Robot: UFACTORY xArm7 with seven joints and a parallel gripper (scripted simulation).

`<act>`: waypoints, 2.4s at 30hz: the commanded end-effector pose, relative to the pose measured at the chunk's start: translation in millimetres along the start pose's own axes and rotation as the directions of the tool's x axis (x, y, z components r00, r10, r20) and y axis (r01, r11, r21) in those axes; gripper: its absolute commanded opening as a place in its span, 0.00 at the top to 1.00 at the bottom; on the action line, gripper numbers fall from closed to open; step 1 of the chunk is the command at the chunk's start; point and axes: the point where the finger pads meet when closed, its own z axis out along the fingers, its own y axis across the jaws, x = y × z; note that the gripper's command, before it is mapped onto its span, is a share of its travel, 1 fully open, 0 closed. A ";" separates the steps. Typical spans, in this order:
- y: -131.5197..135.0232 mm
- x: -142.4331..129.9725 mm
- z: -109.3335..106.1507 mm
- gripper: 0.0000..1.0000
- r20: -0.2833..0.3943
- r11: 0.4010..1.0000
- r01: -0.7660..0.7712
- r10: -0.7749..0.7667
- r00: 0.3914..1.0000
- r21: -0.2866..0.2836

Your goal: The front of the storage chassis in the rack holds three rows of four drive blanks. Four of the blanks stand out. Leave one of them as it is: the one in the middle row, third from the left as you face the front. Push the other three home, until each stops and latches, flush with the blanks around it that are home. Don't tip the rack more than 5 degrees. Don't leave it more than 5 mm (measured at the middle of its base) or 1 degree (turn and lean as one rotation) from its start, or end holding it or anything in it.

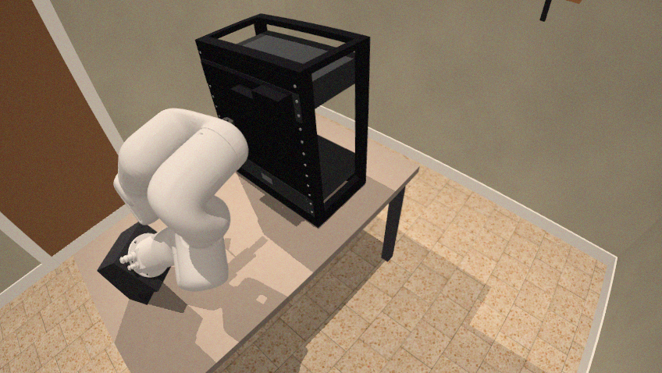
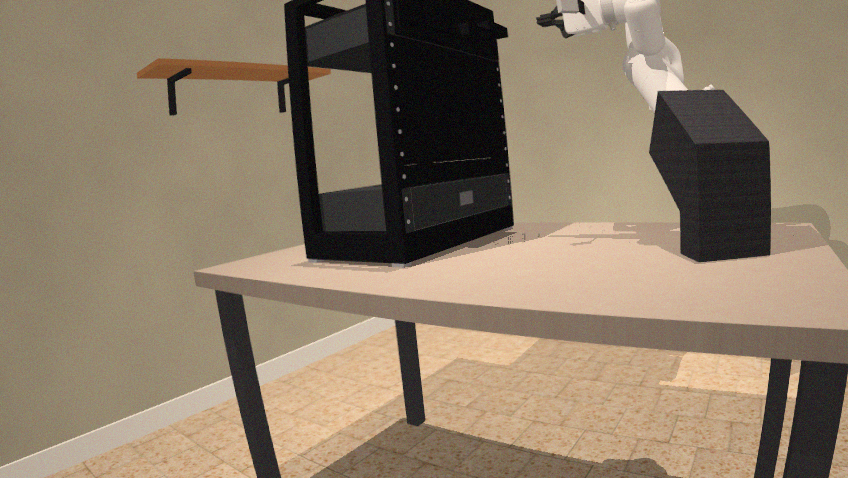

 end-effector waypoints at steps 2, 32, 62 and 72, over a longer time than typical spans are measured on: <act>0.7 0.3 0.2 1.00 0.001 1.000 -0.005 0.005 1.000 -0.001; 2.7 1.2 94.1 1.00 0.006 1.000 -0.017 0.017 1.000 -0.005; 3.0 1.0 114.4 1.00 0.006 1.000 -0.017 0.017 1.000 -0.005; 3.1 1.0 116.9 1.00 0.006 1.000 -0.017 0.017 1.000 -0.005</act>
